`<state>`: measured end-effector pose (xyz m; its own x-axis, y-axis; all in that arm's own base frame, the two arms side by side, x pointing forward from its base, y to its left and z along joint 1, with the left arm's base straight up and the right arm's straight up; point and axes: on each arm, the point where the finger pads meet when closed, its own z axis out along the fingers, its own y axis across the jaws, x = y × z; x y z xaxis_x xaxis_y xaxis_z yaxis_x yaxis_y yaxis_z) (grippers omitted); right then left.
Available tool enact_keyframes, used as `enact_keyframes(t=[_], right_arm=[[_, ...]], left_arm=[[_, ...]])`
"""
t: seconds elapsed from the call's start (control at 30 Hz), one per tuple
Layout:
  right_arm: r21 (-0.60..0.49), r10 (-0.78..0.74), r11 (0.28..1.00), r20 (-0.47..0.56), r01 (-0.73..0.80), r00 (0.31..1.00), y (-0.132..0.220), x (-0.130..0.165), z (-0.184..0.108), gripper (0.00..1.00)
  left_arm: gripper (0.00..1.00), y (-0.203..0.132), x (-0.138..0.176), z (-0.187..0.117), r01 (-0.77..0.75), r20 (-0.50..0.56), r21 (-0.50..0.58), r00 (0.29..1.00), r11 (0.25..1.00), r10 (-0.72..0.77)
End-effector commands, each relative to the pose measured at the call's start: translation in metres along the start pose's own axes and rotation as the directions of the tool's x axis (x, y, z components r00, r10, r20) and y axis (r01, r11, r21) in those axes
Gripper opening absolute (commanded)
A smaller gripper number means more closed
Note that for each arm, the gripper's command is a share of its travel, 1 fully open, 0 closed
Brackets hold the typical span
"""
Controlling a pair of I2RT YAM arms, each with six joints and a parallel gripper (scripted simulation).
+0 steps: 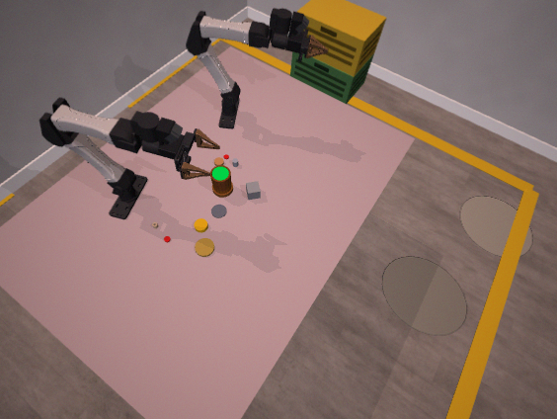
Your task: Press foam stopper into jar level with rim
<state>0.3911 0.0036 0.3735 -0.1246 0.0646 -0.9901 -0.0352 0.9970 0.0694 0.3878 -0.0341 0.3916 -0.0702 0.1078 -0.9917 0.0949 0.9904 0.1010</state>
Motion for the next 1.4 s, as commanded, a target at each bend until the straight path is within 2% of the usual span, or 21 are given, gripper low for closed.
enact_keyframes(t=[0.0,0.1,0.13,0.2,0.3,0.33,0.4,0.43,0.47,0.53,0.83,1.0,1.13,1.37], right_arm=[[0.049,-0.083,0.996,0.140,0.077,0.987,-0.001,-0.028,-0.014,0.98],[0.056,-0.092,0.995,0.147,0.084,0.985,-0.002,-0.029,-0.015,0.98],[0.058,-0.089,0.995,0.117,0.083,0.989,-0.004,-0.019,-0.007,0.98],[0.051,-0.093,0.995,0.160,0.086,0.983,0.001,-0.032,-0.022,0.98],[0.038,-0.079,0.997,0.130,0.074,0.988,0.002,-0.024,-0.016,0.98],[0.025,-0.060,0.998,0.167,0.057,0.984,0.004,-0.042,-0.027,0.98],[0.026,-0.061,0.998,0.192,0.057,0.980,0.005,-0.052,-0.029,0.98],[0.026,-0.060,0.998,0.183,0.057,0.981,0.005,-0.049,-0.028,0.98],[0.030,-0.059,0.998,0.143,0.056,0.988,0.003,-0.034,-0.021,0.98],[0.036,-0.061,0.998,0.115,0.057,0.992,0.001,-0.024,-0.016,0.98],[0.037,-0.068,0.997,0.120,0.064,0.990,0.002,-0.032,-0.011,0.98],[0.036,-0.073,0.997,0.102,0.069,0.992,0.002,-0.021,-0.011,0.98],[0.045,-0.076,0.996,0.097,0.072,0.992,-0.001,-0.020,-0.009,0.98],[0.047,-0.075,0.996,0.092,0.071,0.993,-0.002,-0.020,-0.007,0.98]], left_arm=[[0.00,0.024,-0.017,-0.012,0.114,0.114,-0.055,0.988,0.992,-0.107],[0.00,0.027,-0.017,-0.014,0.127,0.124,-0.061,0.985,0.990,-0.119],[0.00,0.027,-0.009,-0.007,0.129,0.101,-0.062,0.987,0.990,-0.123],[0.00,0.035,-0.016,-0.019,0.135,0.130,-0.081,0.984,0.988,-0.124],[0.00,0.037,-0.011,-0.015,0.116,0.108,-0.094,0.989,0.989,-0.105],[0.00,0.039,-0.018,-0.022,0.099,0.112,-0.106,0.990,0.989,-0.088],[0.00,0.043,-0.024,-0.023,0.100,0.130,-0.113,0.988,0.989,-0.085],[0.00,0.043,-0.027,-0.022,0.100,0.136,-0.112,0.987,0.989,-0.085],[0.00,0.040,-0.020,-0.017,0.100,0.111,-0.104,0.990,0.990,-0.088],[0.00,0.033,-0.005,-0.010,0.100,0.071,-0.083,0.993,0.992,-0.094],[0.00,0.036,-0.012,-0.012,0.112,0.086,-0.089,0.991,0.990,-0.105],[0.00,0.036,-0.022,-0.014,0.113,0.119,-0.085,0.988,0.990,-0.103],[0.00,0.034,-0.007,-0.010,0.113,0.078,-0.083,0.991,0.990,-0.106],[0.00,0.033,-0.006,-0.009,0.113,0.077,-0.081,0.991,0.990,-0.107]])
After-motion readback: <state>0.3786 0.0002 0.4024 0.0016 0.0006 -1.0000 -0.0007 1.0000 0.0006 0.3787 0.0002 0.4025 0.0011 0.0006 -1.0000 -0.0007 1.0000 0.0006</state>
